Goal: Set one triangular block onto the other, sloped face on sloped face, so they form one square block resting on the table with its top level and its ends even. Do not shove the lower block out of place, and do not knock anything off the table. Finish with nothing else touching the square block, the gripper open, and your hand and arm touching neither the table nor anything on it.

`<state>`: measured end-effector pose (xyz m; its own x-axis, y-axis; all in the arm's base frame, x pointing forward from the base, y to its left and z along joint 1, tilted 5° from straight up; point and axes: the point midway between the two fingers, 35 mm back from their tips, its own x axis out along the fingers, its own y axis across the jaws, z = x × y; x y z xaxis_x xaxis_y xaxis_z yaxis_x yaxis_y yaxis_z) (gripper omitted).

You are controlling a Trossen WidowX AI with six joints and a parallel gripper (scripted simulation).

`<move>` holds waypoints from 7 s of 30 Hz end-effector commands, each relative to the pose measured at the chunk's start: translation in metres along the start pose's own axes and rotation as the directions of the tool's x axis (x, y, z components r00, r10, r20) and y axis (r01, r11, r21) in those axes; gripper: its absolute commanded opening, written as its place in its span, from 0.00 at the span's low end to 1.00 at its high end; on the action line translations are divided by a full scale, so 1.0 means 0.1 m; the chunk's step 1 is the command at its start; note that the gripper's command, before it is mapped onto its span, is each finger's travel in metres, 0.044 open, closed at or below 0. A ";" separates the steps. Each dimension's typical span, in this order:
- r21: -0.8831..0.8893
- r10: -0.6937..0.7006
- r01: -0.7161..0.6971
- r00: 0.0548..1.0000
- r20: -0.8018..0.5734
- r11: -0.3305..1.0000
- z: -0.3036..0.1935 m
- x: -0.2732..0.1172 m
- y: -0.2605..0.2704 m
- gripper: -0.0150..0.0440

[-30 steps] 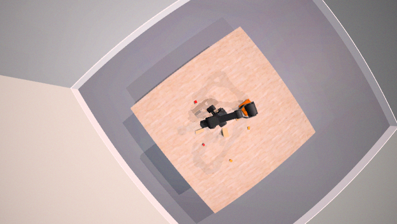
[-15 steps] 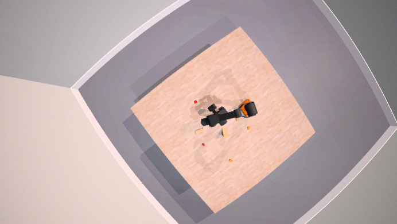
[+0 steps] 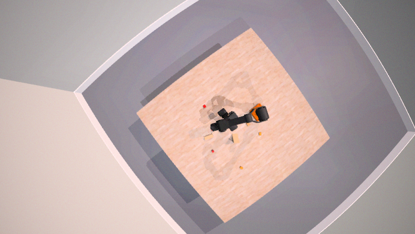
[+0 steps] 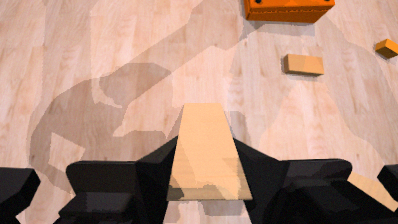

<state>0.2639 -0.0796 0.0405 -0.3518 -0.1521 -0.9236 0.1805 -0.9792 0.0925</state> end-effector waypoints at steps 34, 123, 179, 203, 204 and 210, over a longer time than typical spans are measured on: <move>0.000 -0.001 0.001 0.867 -0.498 1.000 0.36 -0.10 0.01 0.25; 0.005 0.003 0.001 0.692 -0.722 1.000 1.20 0.23 0.11 1.00; 0.002 0.001 0.001 0.686 -0.728 1.000 1.34 -0.41 0.04 0.25; -0.415 -0.040 -0.373 0.702 -0.711 0.830 1.36 -0.46 0.05 0.25; -0.436 -0.043 -0.391 0.703 -0.710 0.811 1.36 -0.46 0.05 0.25; -0.550 -0.058 -0.489 0.709 -0.703 0.677 1.35 -0.46 0.05 0.25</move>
<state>0.1560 -0.0963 0.1326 0.3870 0.0353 -0.9214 0.7579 -0.5814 0.2960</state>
